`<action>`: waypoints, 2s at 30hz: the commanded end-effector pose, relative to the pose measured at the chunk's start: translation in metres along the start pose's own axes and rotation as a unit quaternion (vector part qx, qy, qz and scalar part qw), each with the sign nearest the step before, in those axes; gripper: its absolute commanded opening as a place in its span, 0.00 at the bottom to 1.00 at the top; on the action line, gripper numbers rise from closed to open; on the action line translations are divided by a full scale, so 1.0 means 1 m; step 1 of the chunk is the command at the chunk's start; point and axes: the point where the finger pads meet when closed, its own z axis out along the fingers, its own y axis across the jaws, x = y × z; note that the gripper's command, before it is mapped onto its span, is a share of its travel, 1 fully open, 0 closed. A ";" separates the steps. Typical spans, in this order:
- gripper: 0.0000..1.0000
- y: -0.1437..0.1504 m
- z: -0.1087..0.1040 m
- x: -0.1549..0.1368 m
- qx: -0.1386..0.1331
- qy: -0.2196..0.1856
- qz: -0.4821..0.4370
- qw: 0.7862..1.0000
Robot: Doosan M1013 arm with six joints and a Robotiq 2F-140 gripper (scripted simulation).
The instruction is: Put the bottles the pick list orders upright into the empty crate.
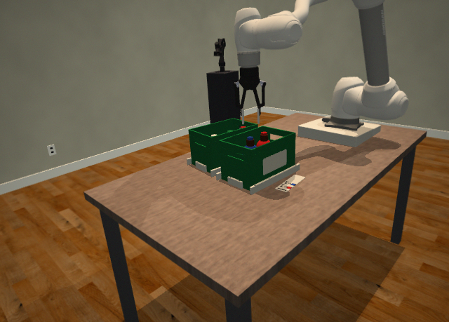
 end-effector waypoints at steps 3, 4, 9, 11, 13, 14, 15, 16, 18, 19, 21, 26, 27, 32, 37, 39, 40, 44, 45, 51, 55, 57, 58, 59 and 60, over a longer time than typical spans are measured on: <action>0.38 0.000 0.000 0.000 0.000 0.000 0.000 1.000; 0.38 0.000 -0.001 0.001 0.000 0.000 0.000 1.000; 0.38 -0.024 -0.008 0.006 0.000 0.000 0.000 1.000; 0.38 -0.033 -0.011 0.008 0.000 0.000 0.000 1.000; 0.38 -0.043 -0.013 0.010 0.000 0.000 0.000 1.000; 0.38 -0.047 -0.015 0.011 0.000 0.000 0.000 1.000; 0.38 -0.052 -0.016 0.012 0.000 0.000 0.000 1.000; 0.38 -0.057 -0.017 0.013 0.000 0.000 0.000 1.000; 0.38 -0.062 -0.019 0.014 0.000 0.000 0.000 1.000; 0.38 -0.062 -0.019 0.014 0.000 0.000 0.000 1.000; 0.38 -0.071 -0.021 0.016 0.000 0.000 0.000 1.000; 0.38 -0.095 -0.028 0.021 0.000 0.000 0.000 1.000; 0.38 -0.099 -0.029 0.022 0.000 0.000 0.000 1.000; 0.38 -0.123 -0.036 0.027 0.000 0.000 0.000 1.000; 0.38 -0.137 -0.040 0.030 0.000 0.000 0.000 1.000; 0.38 -0.147 -0.042 0.032 0.000 0.000 0.000 1.000; 0.38 -0.151 -0.044 0.033 0.000 0.000 0.000 1.000; 0.38 -0.170 -0.049 0.037 0.000 0.000 0.000 1.000; 0.38 -0.175 -0.050 0.038 0.000 0.000 0.000 1.000; 0.38 -0.203 -0.058 0.044 0.000 0.000 0.000 1.000; 0.38 -0.213 -0.061 0.046 0.000 0.000 0.000 1.000; 0.38 -0.222 -0.063 0.048 0.000 0.000 0.000 1.000; 0.38 -0.227 -0.065 0.049 0.000 0.000 0.000 1.000; 0.38 -0.232 -0.066 0.050 0.000 0.000 0.000 1.000; 0.38 -0.236 -0.067 0.051 0.000 0.000 0.000 1.000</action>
